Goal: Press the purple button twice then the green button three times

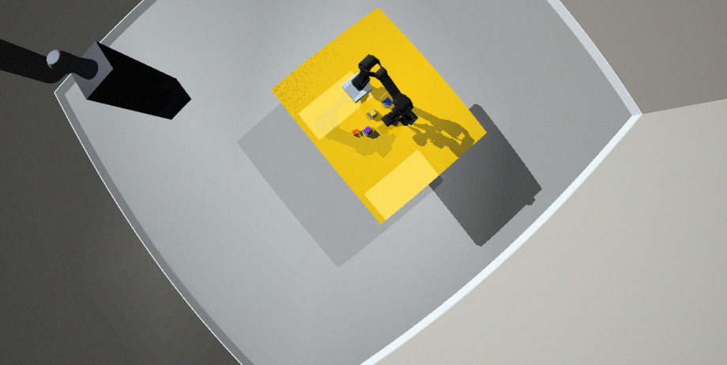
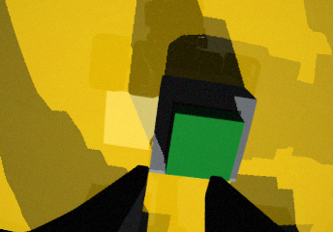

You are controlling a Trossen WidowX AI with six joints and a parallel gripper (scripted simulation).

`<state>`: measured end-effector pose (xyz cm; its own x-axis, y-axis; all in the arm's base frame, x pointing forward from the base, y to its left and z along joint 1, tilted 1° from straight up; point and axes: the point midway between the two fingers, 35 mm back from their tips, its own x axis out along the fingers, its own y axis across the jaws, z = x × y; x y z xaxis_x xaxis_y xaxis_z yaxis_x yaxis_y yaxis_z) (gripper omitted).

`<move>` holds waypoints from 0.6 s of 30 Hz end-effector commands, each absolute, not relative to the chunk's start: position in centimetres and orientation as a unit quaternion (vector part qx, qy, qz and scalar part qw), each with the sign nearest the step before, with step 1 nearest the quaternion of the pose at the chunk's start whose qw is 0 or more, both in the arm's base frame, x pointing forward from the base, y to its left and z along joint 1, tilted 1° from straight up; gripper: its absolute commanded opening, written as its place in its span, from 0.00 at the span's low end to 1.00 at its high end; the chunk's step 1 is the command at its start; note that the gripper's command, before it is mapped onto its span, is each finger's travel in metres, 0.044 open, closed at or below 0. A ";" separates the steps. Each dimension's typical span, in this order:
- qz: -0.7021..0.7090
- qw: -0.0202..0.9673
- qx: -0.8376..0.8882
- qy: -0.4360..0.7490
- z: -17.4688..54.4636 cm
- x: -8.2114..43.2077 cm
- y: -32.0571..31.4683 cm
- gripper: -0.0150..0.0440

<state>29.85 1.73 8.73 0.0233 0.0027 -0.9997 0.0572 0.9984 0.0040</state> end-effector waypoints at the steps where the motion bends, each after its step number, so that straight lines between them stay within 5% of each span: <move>1: -0.026 0.721 0.020 0.692 9.9 30.0 4.6 0.60; 9: -0.010 0.718 0.023 0.696 13.4 27.2 15.0 0.93; 18: -0.004 0.714 0.024 0.699 14.9 24.8 18.9 0.93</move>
